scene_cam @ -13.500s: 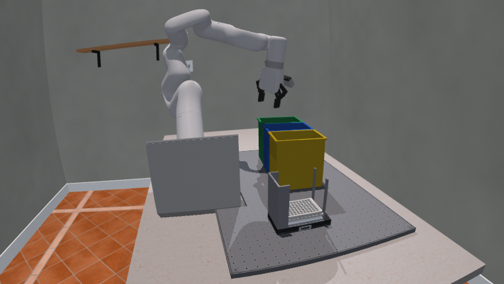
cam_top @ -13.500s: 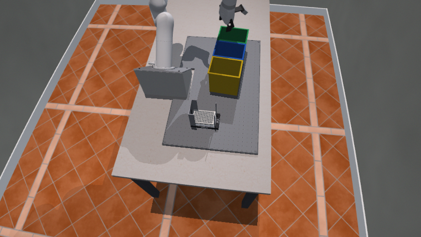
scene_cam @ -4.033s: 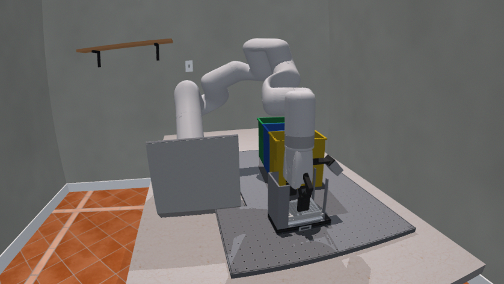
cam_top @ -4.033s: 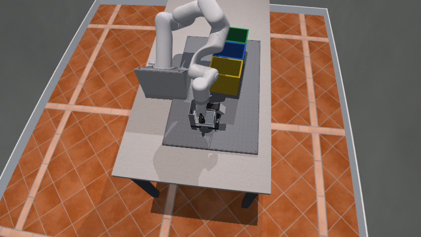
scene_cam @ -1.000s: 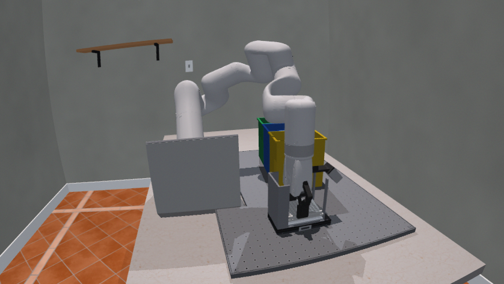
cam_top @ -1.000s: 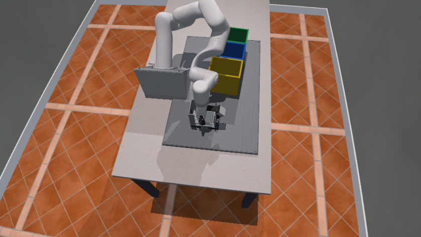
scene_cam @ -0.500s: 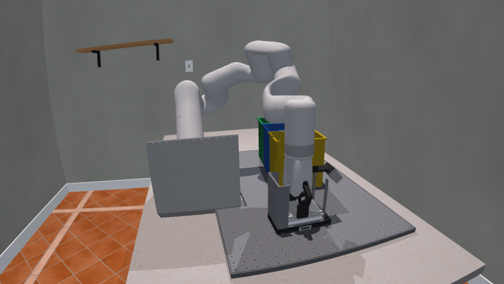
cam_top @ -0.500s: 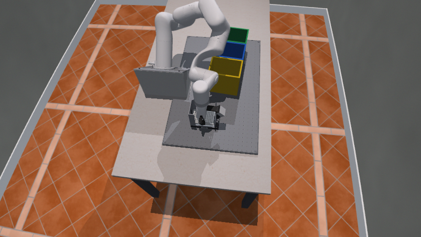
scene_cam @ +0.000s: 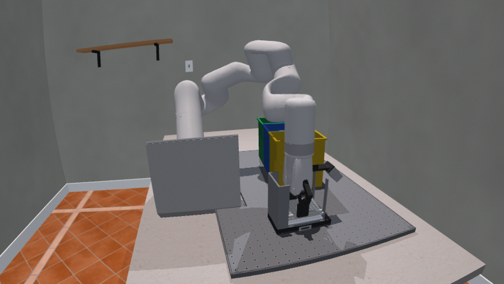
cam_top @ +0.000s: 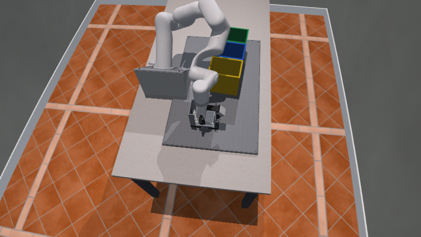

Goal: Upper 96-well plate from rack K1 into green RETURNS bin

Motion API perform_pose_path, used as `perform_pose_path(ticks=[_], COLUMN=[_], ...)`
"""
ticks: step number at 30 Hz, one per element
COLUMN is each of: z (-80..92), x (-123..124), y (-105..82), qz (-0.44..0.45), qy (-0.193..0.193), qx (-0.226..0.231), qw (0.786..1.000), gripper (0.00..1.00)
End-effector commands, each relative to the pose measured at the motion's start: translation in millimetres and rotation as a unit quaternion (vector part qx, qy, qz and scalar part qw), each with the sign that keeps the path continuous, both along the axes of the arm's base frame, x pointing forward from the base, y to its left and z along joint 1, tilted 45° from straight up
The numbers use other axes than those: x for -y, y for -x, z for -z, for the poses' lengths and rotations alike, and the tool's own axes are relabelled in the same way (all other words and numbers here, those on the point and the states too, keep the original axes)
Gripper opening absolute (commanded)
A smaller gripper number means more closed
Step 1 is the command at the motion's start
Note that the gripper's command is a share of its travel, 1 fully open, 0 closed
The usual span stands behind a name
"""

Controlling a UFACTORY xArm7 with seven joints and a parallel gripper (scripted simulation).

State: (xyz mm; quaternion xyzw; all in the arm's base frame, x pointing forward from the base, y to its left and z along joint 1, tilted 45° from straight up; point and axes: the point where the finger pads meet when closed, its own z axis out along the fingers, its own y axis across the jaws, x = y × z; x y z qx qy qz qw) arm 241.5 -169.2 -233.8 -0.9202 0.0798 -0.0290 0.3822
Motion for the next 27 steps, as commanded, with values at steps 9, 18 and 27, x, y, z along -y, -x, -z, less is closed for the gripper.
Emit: perform_pose_path(ticks=[9,18,27], z=[-4.7,-8.9,-12.2], x=[7,11,14], y=[0.6,1.3,1.8], qz=[0.001,0.001,0.001], qy=[0.002,0.002,0.002], qx=[0.0,0.0,0.0], qw=[1.0,1.0,1.0], gripper=[0.0,0.0,0.0])
